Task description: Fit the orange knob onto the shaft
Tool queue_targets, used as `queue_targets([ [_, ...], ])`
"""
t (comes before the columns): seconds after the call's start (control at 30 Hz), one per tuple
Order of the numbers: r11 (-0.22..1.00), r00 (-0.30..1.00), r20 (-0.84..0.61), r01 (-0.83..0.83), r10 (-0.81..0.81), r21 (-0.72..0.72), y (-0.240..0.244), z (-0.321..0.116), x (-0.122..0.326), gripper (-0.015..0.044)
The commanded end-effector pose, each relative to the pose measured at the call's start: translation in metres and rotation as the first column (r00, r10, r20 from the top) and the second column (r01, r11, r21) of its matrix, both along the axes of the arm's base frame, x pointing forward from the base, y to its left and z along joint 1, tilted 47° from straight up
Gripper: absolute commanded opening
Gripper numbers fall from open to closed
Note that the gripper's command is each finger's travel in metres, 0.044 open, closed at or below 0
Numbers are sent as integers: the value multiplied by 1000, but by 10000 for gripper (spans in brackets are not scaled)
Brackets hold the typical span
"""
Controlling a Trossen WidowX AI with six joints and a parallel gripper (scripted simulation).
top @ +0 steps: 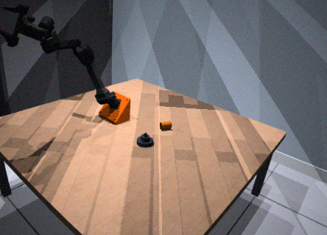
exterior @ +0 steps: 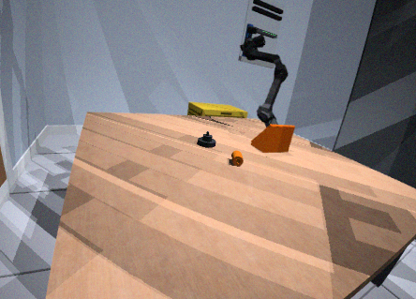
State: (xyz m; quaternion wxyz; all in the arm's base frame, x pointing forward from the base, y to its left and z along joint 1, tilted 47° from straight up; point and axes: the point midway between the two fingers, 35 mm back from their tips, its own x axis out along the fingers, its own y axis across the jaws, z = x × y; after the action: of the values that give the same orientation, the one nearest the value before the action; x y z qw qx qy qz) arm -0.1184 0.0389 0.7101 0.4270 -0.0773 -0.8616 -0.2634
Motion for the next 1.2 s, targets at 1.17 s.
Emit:
queue_targets([
  [1.17, 504, 176, -605, 402, 777, 764, -269, -240, 499, 440],
])
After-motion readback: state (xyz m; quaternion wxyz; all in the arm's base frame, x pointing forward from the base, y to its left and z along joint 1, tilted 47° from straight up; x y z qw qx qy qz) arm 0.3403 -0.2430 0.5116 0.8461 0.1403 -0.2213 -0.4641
